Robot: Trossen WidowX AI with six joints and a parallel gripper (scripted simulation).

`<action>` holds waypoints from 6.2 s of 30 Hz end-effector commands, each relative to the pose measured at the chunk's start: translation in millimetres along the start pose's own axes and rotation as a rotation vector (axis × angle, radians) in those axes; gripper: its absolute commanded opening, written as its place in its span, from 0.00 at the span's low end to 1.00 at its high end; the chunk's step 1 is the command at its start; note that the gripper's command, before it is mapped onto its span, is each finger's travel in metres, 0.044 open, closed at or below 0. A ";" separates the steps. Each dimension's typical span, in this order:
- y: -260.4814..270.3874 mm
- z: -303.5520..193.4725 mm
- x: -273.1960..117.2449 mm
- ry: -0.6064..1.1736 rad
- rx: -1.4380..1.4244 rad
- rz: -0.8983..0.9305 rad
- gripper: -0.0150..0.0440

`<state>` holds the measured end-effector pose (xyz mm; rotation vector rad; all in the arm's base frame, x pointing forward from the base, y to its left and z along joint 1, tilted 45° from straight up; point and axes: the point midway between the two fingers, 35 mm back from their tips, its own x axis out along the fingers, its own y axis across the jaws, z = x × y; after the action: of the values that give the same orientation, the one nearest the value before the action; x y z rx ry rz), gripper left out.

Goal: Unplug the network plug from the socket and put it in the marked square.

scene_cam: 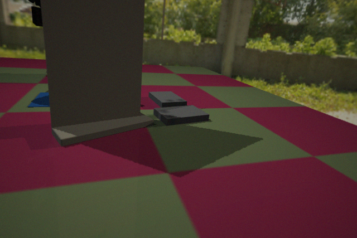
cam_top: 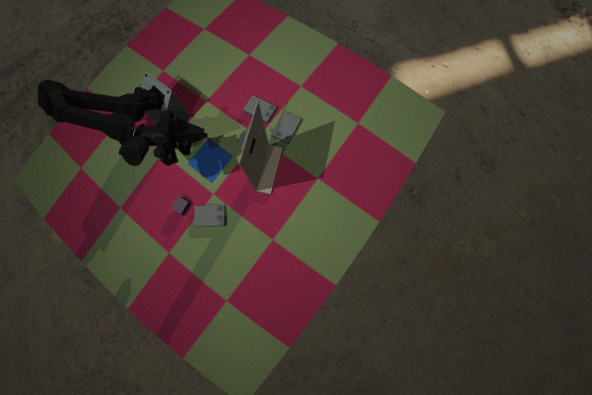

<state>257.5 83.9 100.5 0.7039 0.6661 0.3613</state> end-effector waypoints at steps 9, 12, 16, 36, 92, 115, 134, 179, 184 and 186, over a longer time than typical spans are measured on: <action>1.1 5.2 18.5 0.010 0.015 0.005 0.52; 1.3 7.3 25.4 0.009 0.015 0.005 0.52; 1.2 9.6 34.9 0.009 0.015 0.005 0.52; 0.8 15.8 66.4 0.008 0.015 0.007 0.52; 0.8 27.9 116.6 0.006 0.015 0.009 0.34; 0.7 26.5 111.3 0.006 0.015 0.009 0.25; 0.6 24.3 101.8 0.007 0.015 0.008 0.25; 0.3 19.4 81.0 0.007 0.015 0.008 0.25; 0.3 18.8 78.9 0.007 0.015 0.008 0.25; 0.3 18.6 78.0 0.007 0.015 0.007 0.25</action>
<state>329.2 115.6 75.9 0.7254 0.6755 0.3604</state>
